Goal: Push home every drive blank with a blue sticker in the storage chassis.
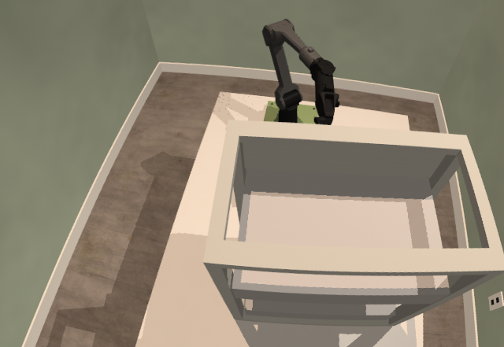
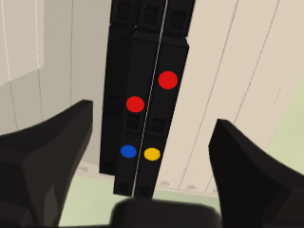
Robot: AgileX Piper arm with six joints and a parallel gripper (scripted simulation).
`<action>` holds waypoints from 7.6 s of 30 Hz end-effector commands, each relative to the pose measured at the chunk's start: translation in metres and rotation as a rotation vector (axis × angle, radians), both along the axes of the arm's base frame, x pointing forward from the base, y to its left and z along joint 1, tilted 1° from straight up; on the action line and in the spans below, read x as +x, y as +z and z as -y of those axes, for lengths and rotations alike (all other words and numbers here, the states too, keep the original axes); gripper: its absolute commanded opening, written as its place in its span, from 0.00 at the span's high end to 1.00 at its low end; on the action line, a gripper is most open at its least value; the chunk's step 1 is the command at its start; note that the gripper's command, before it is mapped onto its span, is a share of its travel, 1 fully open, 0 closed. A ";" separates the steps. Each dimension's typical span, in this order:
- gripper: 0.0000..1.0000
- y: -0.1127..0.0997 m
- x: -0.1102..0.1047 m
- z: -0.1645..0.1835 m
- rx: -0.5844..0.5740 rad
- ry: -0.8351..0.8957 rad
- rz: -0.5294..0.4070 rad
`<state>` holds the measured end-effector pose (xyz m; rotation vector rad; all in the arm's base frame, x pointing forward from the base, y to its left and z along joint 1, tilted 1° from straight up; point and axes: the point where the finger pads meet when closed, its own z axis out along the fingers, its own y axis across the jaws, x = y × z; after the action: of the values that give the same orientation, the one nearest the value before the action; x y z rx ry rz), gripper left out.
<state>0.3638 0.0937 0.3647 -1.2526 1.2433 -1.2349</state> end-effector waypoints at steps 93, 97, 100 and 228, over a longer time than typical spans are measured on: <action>1.00 0.000 -0.021 0.055 0.010 0.001 0.000; 1.00 0.000 -0.021 0.055 0.010 0.001 0.000; 1.00 0.000 -0.021 0.055 0.010 0.001 0.000; 1.00 -0.019 0.124 0.145 0.022 0.002 0.023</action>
<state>0.4850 -0.0511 0.3475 -1.2183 1.2335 -1.2299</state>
